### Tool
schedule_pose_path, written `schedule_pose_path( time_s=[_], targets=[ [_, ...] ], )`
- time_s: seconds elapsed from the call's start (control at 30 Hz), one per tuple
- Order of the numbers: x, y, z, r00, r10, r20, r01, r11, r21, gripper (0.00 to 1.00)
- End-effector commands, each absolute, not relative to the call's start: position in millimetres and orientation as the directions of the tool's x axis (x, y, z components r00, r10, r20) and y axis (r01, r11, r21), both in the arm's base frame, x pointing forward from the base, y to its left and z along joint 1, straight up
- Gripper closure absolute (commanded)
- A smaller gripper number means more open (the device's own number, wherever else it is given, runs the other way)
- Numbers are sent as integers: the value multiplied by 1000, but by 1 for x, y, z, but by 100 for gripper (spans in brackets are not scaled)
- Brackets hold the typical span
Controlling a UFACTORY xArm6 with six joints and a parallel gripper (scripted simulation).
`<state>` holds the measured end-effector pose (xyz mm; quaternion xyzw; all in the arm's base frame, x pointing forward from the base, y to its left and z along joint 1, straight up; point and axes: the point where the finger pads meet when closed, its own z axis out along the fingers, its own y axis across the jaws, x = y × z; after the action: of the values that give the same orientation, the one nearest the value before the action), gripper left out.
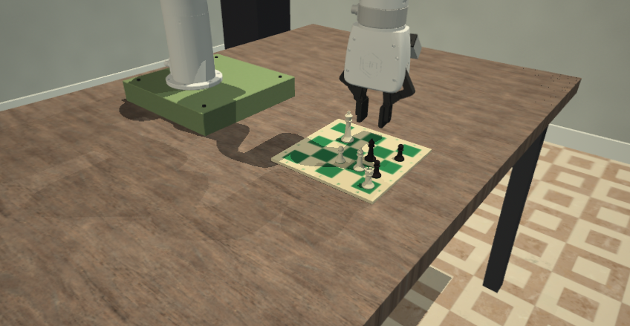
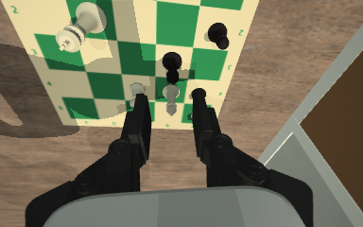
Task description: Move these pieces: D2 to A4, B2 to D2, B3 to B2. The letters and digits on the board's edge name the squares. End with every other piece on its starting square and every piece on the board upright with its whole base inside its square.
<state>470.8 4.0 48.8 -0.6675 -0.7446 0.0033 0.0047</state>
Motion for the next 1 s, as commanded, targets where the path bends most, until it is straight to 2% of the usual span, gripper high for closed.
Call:
schedule_pose_path(
  time_s=[0.0, 0.97],
  targets=[
    [472, 4, 45, -109, 994, 2, 994, 109, -7, 63],
    [472, 4, 24, -109, 994, 2, 994, 109, -7, 63]
  ],
)
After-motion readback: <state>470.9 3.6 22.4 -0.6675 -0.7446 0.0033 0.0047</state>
